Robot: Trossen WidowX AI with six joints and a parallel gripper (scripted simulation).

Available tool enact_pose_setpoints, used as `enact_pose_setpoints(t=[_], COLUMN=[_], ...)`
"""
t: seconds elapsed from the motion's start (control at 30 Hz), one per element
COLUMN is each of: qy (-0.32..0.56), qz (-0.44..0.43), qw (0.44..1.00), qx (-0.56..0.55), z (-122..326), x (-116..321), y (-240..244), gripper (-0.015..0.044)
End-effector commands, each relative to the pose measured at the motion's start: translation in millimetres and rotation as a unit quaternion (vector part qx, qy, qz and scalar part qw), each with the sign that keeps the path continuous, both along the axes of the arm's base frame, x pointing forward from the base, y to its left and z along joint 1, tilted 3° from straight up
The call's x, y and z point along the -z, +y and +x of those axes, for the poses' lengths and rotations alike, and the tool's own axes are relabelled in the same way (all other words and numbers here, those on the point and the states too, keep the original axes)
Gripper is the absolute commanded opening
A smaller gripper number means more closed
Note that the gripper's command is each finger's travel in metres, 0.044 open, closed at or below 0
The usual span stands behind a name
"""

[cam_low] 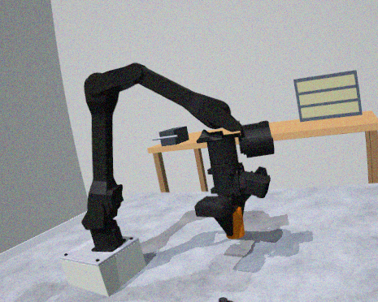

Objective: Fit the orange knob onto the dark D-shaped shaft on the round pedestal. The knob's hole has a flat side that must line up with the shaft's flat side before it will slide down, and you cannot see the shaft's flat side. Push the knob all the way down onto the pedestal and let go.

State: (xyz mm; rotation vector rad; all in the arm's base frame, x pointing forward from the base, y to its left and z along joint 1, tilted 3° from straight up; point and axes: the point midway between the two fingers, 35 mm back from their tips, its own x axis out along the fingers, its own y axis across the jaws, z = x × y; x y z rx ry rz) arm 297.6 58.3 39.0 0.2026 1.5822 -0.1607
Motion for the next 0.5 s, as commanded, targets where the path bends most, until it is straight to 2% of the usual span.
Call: enact_pose_setpoints(t=[0.0, 0.17, 0.47], qy=[-0.003, -0.003, -0.001], qz=[0.001, 0.001, -0.002], qw=[1.0, 1.0, 1.0], qx=[-0.002, -0.002, 0.007], z=[-1, -7, -3], x=[-26, -59, -58], y=[-1, -3, -15], gripper=[0.0, 0.0, 0.0])
